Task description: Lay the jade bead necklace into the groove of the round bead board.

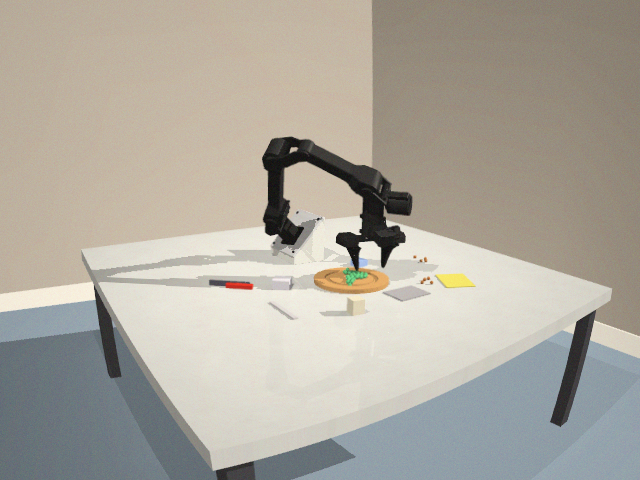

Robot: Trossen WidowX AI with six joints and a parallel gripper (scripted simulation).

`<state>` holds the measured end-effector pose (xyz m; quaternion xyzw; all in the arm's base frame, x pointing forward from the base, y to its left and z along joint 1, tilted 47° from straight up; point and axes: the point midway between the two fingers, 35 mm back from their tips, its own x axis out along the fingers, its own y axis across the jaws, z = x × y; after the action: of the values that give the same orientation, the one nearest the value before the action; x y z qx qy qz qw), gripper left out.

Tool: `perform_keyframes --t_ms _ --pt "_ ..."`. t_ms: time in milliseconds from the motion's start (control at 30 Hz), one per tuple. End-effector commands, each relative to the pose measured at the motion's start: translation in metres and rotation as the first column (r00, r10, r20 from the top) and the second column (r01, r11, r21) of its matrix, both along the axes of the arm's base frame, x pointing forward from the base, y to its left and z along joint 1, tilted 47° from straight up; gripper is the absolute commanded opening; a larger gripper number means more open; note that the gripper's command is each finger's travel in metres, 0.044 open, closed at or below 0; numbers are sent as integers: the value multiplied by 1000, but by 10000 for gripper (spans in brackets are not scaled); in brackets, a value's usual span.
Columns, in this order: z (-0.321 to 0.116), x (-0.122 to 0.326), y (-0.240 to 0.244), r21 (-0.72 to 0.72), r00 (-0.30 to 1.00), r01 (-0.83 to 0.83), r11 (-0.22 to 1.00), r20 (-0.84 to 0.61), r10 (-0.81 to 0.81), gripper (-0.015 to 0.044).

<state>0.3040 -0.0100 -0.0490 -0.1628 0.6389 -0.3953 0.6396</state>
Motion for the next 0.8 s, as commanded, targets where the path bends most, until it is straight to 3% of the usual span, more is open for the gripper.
perform_keyframes --t_ms 0,100,200,767 --pt "24 5 -4 115 894 -306 945 -307 327 380" --pt "36 6 -7 225 730 -454 862 -461 505 380" --pt "43 6 -9 290 625 -511 809 -521 581 380" --pt "38 5 -14 290 625 -511 809 -521 581 380"
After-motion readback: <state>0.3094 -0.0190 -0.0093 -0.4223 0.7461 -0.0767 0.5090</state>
